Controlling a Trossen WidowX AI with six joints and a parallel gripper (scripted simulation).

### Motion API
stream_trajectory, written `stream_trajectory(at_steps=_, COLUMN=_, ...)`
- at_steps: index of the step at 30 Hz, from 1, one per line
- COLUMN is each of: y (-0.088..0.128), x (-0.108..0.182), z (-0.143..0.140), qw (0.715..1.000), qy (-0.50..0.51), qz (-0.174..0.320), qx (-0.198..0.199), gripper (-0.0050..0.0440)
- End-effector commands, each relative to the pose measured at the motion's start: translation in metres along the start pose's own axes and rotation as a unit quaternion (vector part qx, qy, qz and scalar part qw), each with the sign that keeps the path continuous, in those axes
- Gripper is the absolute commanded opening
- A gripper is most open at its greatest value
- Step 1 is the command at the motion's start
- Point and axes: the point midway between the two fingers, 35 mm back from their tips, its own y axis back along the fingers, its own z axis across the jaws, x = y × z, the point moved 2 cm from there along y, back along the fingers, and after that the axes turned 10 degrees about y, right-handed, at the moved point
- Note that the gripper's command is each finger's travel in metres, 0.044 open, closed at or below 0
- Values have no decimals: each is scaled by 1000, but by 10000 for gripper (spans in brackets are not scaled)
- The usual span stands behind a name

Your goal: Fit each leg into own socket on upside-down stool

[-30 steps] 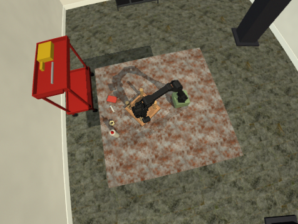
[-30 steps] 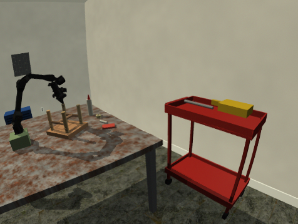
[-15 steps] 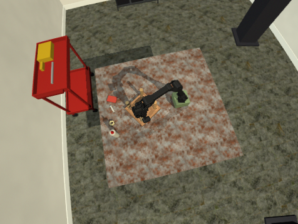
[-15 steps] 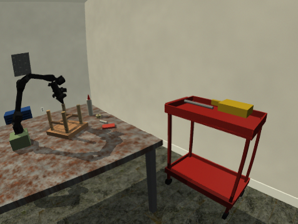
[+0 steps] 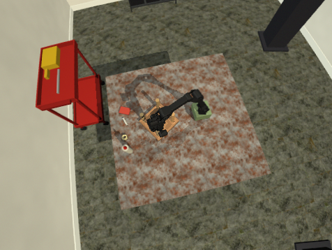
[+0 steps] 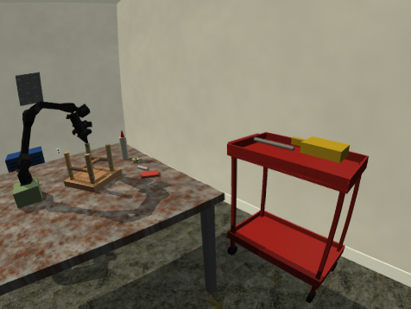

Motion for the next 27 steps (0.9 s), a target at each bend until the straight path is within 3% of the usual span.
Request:
stream_trajectory(at_steps=1, y=-26, x=9, z=2, qw=1000, qy=2, qz=29, qx=-5, gripper=0)
stream_trajectory(at_steps=13, y=-25, x=8, z=2, qw=1000, qy=2, qz=28, qx=-5, gripper=0)
stream_trajectory(at_steps=27, y=-6, x=1, z=0, qw=1000, qy=1, qz=18, qx=-3, gripper=0)
